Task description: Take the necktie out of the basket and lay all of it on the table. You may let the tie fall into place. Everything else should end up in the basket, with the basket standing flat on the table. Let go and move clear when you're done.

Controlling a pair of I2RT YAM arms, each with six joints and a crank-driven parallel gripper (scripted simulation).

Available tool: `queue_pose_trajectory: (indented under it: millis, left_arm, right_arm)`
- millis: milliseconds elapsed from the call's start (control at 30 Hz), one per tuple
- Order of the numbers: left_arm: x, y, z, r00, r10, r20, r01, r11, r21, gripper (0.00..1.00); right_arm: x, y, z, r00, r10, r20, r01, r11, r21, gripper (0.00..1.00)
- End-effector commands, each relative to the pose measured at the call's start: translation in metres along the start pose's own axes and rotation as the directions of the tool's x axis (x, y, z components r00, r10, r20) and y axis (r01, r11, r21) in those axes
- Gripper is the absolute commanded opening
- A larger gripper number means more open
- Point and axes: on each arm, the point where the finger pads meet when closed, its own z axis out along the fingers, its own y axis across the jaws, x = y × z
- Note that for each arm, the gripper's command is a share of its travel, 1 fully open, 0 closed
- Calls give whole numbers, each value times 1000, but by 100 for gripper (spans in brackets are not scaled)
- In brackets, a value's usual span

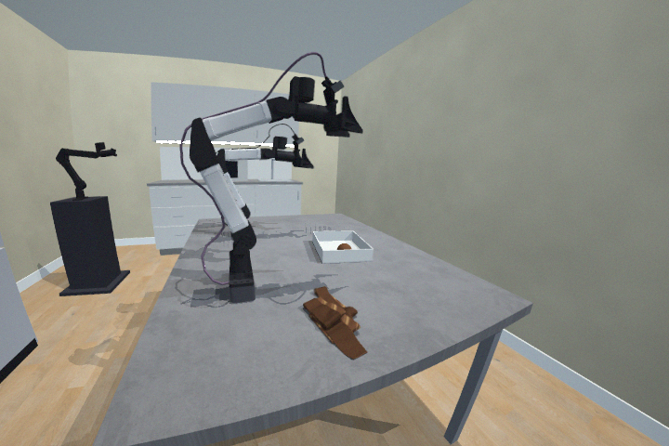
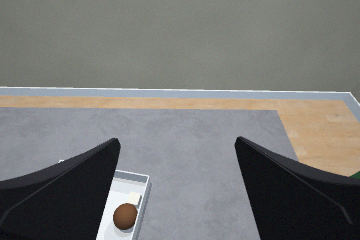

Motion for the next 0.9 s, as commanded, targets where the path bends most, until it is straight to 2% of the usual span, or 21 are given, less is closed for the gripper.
queue_pose_trajectory:
  millis: [0,867]
  left_arm:
    - [-10,0,-4,999,0,47,0,1000,0,100]
    - [13,0,-3,999,0,51,0,1000,0,100]
  right_arm:
    - [-17,2,-3,999,6,38,-6,1000,-2,100]
    - [-17,2,-3,999,6,38,-6,1000,-1,100]
